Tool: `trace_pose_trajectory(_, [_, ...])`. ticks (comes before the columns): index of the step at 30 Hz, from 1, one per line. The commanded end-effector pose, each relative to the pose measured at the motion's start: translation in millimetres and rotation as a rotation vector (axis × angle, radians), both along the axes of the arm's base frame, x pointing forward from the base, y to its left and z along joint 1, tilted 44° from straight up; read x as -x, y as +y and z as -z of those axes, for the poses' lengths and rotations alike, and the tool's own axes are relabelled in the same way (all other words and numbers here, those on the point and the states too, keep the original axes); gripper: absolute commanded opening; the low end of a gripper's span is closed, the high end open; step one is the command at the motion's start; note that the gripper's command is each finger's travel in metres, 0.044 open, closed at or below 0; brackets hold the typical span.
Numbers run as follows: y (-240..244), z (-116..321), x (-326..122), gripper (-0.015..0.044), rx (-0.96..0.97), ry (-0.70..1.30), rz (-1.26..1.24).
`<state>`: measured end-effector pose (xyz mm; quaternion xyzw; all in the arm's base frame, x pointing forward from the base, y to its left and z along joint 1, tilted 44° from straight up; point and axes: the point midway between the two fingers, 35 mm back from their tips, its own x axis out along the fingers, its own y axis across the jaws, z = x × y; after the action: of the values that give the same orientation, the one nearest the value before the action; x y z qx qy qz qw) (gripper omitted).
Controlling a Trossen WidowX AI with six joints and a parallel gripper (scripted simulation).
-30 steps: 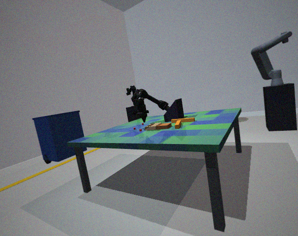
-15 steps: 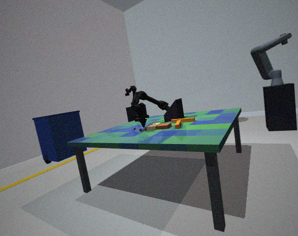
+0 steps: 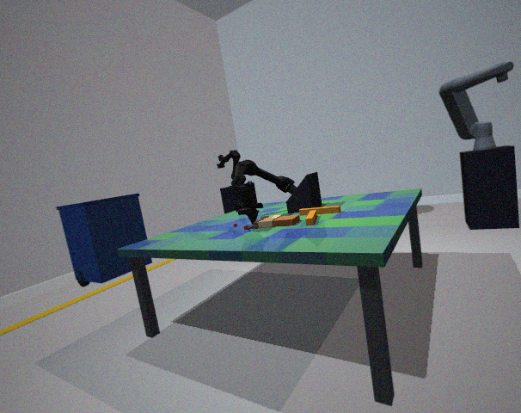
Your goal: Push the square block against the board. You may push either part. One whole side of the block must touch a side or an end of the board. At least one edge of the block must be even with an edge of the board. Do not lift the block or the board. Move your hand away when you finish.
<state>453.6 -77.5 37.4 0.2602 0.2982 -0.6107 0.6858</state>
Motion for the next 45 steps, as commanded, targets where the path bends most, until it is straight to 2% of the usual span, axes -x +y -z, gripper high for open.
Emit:
trace_pose_trajectory(1, [4.6, 7.9, 1.8, 0.0, 0.002, 0.005, 0.003])
trace_pose_trajectory(22, [29.4, 31.6, 4.8, 0.0, 0.0, 0.005, 0.003])
trace_pose_trajectory(45, [6.1, 8.8, -2.3, 0.0, 0.001, 0.005, 0.003])
